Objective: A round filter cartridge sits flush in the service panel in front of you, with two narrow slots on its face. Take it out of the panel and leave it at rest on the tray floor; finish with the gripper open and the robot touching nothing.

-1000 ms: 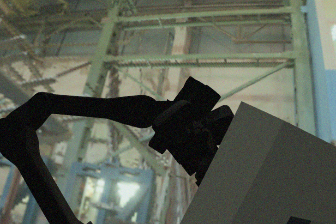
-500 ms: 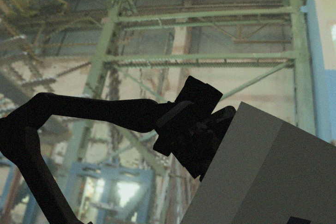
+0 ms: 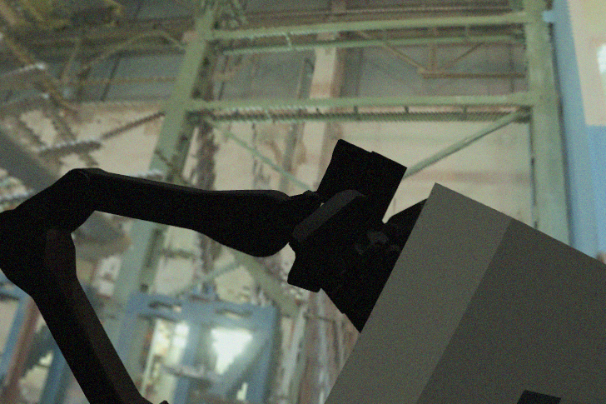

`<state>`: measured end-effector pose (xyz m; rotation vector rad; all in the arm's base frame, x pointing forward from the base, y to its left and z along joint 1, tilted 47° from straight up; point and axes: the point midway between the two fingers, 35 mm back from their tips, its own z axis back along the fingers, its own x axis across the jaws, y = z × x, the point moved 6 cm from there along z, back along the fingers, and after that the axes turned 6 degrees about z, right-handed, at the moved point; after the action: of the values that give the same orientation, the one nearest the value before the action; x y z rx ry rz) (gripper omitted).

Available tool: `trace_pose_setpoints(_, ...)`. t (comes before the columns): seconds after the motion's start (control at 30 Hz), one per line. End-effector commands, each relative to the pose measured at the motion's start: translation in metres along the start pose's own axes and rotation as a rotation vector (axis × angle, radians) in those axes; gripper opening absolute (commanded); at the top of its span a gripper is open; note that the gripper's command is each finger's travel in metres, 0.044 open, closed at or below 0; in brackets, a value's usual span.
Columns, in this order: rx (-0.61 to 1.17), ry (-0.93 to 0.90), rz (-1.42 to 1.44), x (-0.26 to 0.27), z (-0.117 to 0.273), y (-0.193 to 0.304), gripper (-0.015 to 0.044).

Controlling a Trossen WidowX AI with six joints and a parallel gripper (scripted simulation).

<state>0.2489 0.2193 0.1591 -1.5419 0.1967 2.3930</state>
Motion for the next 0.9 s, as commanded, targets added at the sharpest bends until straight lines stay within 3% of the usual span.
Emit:
trace_pose_setpoints(0.0, 0.001, -0.005, 0.011, 0.003, -0.007, 0.001, 0.0106)
trace_pose_setpoints(0.87, 0.000, 0.000, 0.012, 0.004, -0.017, 0.000, 0.0106)
